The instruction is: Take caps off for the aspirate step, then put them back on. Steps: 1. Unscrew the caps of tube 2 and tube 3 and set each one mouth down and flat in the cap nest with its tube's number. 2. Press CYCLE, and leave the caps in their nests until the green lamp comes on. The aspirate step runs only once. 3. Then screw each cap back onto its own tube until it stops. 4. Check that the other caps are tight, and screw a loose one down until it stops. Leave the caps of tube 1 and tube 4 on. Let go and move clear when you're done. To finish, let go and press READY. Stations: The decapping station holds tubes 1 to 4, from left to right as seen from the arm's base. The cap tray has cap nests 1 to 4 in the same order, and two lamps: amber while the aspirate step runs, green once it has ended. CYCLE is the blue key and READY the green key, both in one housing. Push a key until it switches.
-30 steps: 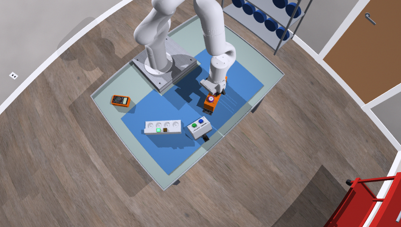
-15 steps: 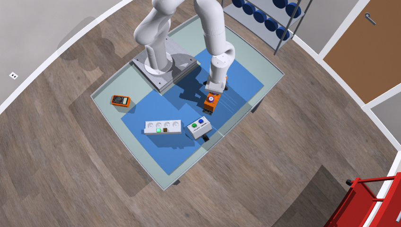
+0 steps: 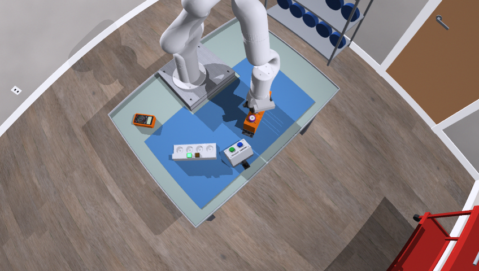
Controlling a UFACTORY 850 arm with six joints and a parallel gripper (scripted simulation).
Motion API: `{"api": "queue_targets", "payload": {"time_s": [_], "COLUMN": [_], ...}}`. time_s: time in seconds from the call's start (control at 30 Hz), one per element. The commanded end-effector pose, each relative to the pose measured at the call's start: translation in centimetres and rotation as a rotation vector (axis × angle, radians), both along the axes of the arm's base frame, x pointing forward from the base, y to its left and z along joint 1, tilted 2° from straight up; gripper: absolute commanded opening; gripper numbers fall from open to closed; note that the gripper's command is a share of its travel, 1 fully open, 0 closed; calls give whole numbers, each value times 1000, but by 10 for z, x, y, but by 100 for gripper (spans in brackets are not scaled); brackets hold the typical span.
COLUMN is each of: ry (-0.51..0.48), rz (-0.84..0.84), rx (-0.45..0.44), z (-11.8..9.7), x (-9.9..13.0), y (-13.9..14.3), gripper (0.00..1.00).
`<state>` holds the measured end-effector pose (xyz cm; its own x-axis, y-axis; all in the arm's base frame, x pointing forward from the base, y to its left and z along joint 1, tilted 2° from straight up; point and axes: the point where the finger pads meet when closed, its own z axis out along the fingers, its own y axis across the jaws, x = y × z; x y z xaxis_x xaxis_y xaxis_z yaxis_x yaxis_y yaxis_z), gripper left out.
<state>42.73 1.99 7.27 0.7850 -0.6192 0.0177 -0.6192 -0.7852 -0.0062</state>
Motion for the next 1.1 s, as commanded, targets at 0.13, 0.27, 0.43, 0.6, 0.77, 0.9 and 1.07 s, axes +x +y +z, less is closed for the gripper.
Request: {"api": "queue_targets", "payload": {"time_s": [0.13,0.27,0.43,0.6,0.77,0.9,1.07], "ry": [3,3,3,3,6,9,12], "rz": [94,94,94,94,-106,-256,-506], "rx": [41,41,41,41,45,47,50], "z": [1,1,1,1,0,0,0], "x": [1,1,1,1,1,1,1], "y": [0,0,0,0,0,0,0], "gripper": [0,0,0,0,0,0,0]}}
